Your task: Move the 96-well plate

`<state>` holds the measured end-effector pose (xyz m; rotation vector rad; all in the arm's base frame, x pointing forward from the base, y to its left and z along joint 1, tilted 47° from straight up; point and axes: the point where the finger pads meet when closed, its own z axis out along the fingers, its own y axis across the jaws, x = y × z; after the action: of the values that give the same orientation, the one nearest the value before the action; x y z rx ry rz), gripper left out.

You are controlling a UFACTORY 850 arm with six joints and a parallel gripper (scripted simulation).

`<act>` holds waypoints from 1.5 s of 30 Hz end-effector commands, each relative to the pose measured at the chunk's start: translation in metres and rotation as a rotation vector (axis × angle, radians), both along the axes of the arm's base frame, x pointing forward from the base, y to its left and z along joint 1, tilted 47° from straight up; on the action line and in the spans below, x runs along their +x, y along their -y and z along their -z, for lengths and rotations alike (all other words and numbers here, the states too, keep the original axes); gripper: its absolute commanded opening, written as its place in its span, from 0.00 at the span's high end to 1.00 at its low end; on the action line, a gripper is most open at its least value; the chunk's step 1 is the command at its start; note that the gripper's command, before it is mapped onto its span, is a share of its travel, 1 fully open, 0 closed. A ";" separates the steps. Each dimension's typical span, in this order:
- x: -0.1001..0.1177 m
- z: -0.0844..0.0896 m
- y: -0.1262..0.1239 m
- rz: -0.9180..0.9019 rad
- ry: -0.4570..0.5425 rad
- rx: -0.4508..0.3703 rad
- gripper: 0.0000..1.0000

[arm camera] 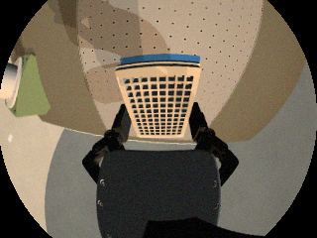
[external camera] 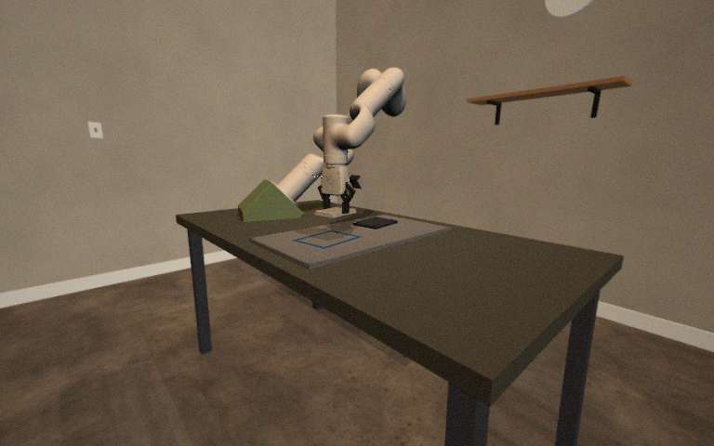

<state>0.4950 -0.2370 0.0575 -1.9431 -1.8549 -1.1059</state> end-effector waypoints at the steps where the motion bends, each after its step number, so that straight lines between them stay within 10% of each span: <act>1: 0.003 0.011 0.013 0.000 0.001 -0.001 1.00; 45: 0.007 0.030 0.034 0.000 0.001 -0.001 1.00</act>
<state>0.5018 -0.2704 0.0273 -1.9422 -1.8546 -1.1058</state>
